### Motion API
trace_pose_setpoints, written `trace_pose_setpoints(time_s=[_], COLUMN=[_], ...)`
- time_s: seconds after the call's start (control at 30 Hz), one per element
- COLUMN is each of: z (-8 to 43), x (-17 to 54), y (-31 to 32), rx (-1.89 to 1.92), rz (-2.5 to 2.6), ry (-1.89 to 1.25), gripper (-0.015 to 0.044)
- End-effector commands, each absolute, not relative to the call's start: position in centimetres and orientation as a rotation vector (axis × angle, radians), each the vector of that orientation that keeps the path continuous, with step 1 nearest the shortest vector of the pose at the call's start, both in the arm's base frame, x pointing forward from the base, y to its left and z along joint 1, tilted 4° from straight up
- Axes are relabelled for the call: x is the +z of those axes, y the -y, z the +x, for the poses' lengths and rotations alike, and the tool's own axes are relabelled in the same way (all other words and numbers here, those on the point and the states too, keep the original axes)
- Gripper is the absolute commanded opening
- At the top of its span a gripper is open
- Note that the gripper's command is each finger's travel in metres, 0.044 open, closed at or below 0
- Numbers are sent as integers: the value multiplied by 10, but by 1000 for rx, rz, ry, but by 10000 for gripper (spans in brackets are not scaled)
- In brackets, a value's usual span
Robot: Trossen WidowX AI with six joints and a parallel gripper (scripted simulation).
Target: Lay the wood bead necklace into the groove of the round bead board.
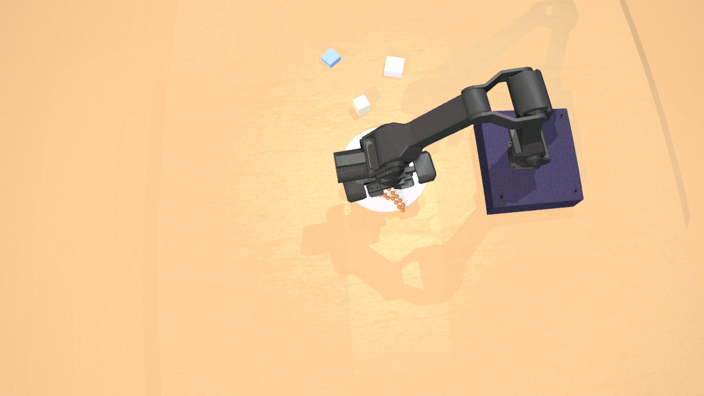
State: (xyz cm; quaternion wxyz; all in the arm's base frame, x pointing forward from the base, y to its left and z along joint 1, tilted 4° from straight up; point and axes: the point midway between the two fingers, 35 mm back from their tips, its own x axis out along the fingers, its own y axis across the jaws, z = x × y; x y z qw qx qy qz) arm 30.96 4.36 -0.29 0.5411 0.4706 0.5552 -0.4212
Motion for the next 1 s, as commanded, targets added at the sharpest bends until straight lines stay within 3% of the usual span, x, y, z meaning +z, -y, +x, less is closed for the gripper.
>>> trace_pose_setpoints(time_s=[0.0,0.23,0.4,0.97], z=[308,307,308,308], x=[-11,-16,-14,-14], y=[-44,-44,-44,-44], rx=[-1007,-1009,-1006,-1006], rz=[1121,1122,1118,1118], ry=[-1321,-1322,-1322,-1322], gripper=[120,120,0,0])
